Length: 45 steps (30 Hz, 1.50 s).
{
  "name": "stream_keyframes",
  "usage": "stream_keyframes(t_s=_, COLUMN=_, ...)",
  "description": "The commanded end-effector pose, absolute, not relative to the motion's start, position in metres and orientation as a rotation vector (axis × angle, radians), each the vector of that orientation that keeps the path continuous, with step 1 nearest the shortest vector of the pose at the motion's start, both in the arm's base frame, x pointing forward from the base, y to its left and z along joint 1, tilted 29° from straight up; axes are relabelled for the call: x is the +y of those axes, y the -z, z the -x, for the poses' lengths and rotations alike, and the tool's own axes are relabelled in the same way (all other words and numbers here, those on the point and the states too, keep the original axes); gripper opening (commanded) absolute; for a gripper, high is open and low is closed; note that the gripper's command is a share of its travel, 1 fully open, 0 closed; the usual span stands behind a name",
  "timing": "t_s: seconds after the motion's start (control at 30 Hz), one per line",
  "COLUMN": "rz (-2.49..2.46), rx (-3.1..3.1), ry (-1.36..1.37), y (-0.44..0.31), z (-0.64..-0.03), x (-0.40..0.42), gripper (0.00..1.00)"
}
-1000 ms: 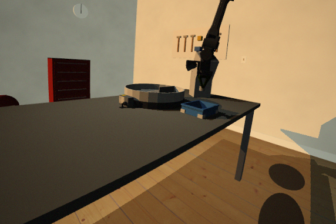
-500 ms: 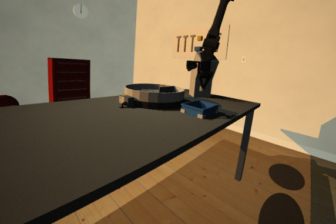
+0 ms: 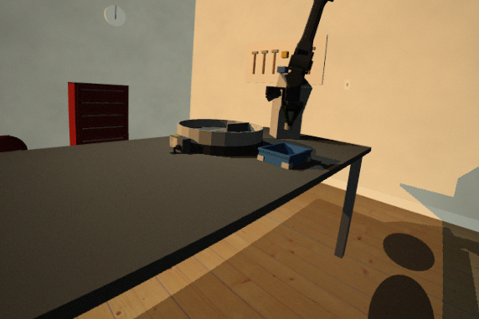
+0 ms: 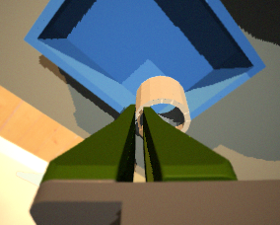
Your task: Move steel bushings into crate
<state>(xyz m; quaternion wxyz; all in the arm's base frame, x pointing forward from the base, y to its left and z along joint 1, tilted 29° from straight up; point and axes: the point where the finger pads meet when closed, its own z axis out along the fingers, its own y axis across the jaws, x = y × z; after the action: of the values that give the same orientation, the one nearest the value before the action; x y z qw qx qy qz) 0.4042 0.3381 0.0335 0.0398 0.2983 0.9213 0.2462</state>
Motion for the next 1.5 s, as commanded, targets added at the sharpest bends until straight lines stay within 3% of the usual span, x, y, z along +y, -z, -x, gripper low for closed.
stream_keyframes(t_s=0.0, rz=-0.911, rx=2.778, ry=-0.804, y=-0.0548, z=-0.4133, x=0.3412, gripper=0.0)
stream_keyframes(t_s=1.47, rz=-0.909, rx=2.769, ry=-0.811, y=-0.0622, z=-0.422, x=0.3429, gripper=0.0)
